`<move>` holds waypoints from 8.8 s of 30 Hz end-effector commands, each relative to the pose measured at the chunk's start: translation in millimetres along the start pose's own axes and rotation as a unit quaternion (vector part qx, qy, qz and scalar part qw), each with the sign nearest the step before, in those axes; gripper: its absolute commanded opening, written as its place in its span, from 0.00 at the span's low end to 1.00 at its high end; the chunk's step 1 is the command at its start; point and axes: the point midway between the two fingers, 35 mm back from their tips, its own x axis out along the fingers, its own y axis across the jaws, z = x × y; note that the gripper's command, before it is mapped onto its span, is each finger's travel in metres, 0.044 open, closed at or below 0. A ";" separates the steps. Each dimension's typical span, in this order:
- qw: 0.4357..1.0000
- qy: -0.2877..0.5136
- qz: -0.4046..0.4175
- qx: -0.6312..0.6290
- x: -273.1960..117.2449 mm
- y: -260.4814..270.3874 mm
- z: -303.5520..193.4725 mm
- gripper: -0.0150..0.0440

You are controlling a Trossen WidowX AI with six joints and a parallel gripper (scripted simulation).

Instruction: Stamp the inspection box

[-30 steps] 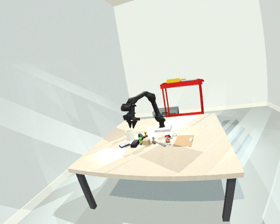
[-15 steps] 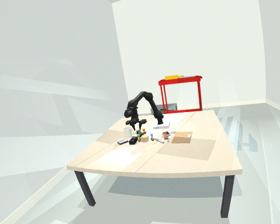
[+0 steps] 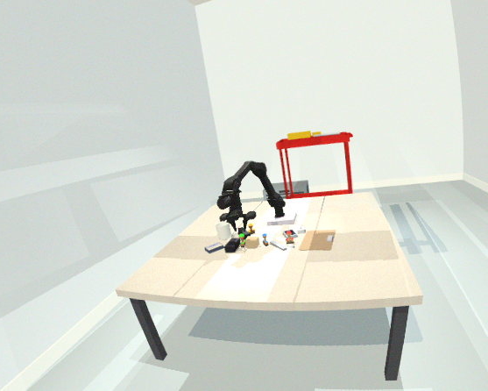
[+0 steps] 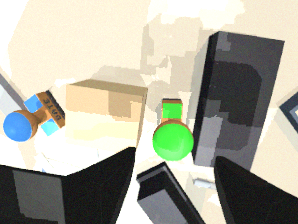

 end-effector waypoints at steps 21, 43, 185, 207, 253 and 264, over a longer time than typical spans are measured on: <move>1.000 0.002 -0.001 -0.002 41.9 -0.3 -0.1 0.64; 1.000 0.002 -0.001 -0.002 60.8 0.4 -1.7 0.64; 1.000 -0.005 -0.005 0.000 47.9 0.0 0.3 0.25; 1.000 -0.006 -0.007 0.000 37.3 -0.2 1.1 0.25; 1.000 -0.007 -0.013 0.000 14.7 -0.2 1.8 0.25; 1.000 -0.007 -0.014 0.000 9.3 -0.1 1.7 0.25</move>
